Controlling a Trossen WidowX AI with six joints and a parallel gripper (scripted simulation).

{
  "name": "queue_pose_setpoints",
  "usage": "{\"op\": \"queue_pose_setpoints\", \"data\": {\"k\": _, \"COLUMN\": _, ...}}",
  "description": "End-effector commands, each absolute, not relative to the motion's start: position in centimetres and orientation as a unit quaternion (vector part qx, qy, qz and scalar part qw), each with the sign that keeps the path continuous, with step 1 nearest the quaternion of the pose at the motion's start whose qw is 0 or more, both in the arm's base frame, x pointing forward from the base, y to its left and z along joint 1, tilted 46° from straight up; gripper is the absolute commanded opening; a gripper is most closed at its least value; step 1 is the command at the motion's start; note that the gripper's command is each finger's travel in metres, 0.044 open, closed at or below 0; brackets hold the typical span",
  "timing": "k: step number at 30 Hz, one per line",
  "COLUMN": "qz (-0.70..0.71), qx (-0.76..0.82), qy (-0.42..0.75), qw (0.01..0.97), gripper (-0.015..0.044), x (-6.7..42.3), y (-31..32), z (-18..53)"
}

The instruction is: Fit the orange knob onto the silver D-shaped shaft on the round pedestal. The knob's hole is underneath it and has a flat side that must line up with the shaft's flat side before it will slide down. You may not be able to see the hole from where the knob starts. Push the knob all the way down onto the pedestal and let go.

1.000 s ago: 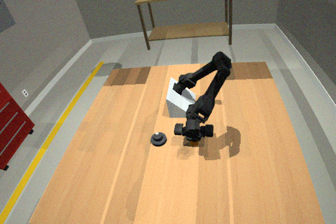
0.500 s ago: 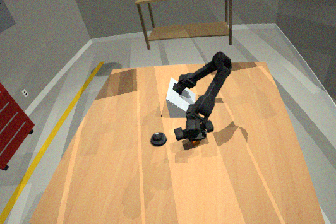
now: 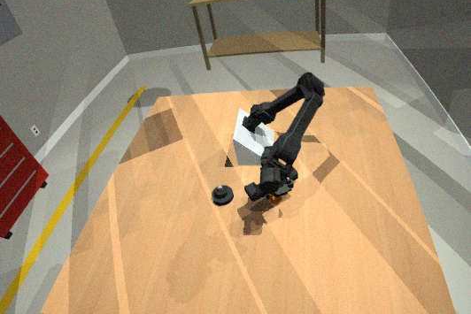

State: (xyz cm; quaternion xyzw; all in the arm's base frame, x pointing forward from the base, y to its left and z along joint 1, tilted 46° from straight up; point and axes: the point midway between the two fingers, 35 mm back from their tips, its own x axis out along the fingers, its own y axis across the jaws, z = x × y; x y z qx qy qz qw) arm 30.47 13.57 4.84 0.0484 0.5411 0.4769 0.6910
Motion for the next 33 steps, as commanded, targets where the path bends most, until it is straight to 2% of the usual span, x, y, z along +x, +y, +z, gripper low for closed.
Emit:
{"op": "queue_pose_setpoints", "data": {"k": 1, "qz": 0.509, "qx": 0.008, "qy": 0.509, "qw": 0.694, "gripper": 0.0180, "x": 30.5, "y": 13.5, "z": 5.0}}
{"op": "queue_pose_setpoints", "data": {"k": 10, "qz": 0.577, "qx": -0.093, "qy": 0.430, "qw": 0.688, "gripper": 0.0180, "x": 30.5, "y": 13.5, "z": 5.0}}
{"op": "queue_pose_setpoints", "data": {"k": 25, "qz": 0.579, "qx": -0.094, "qy": 0.428, "qw": 0.688, "gripper": 0.0180, "x": 30.5, "y": 14.5, "z": 4.0}}
{"op": "queue_pose_setpoints", "data": {"k": 28, "qz": 0.580, "qx": -0.098, "qy": 0.427, "qw": 0.687, "gripper": 0.0259, "x": 30.5, "y": 14.4, "z": 4.3}}
{"op": "queue_pose_setpoints", "data": {"k": 33, "qz": 0.580, "qx": -0.098, "qy": 0.427, "qw": 0.687, "gripper": 0.0260, "x": 30.5, "y": 14.4, "z": 4.3}}
